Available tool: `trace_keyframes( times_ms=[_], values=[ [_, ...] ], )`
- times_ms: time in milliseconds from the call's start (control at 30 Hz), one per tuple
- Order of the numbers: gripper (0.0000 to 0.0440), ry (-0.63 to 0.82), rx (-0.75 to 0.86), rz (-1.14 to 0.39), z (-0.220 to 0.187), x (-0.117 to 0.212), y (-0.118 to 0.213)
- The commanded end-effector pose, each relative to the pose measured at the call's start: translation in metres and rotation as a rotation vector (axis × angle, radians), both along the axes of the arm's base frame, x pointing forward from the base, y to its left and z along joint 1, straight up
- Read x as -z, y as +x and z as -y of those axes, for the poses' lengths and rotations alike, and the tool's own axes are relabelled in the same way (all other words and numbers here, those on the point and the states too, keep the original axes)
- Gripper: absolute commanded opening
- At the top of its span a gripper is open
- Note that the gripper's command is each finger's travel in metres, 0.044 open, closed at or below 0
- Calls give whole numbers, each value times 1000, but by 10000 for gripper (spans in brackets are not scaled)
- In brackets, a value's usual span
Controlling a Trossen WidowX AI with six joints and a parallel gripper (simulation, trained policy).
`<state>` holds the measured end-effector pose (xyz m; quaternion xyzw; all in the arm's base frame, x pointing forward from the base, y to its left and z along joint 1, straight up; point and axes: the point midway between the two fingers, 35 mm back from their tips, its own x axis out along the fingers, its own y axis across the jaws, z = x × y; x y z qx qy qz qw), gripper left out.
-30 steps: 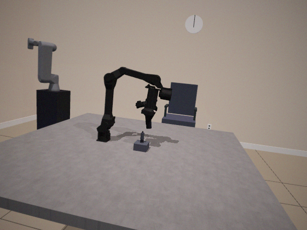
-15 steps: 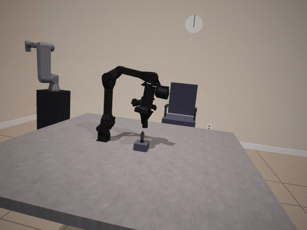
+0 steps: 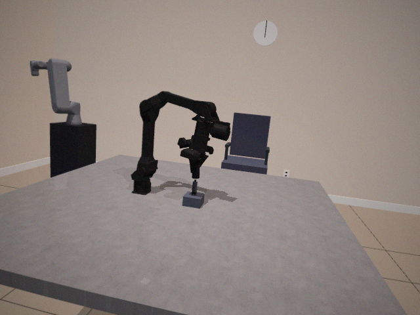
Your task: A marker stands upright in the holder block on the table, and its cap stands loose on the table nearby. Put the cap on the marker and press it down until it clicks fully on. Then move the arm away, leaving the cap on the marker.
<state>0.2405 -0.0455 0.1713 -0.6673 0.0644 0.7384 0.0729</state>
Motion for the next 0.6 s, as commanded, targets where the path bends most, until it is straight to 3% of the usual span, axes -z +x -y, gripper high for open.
trace_keyframes(
  times_ms=[0,567],
  values=[
    [0,9,1,-8,0,6,0],
    [0,38,22,-42,1,45,-2]
  ],
)
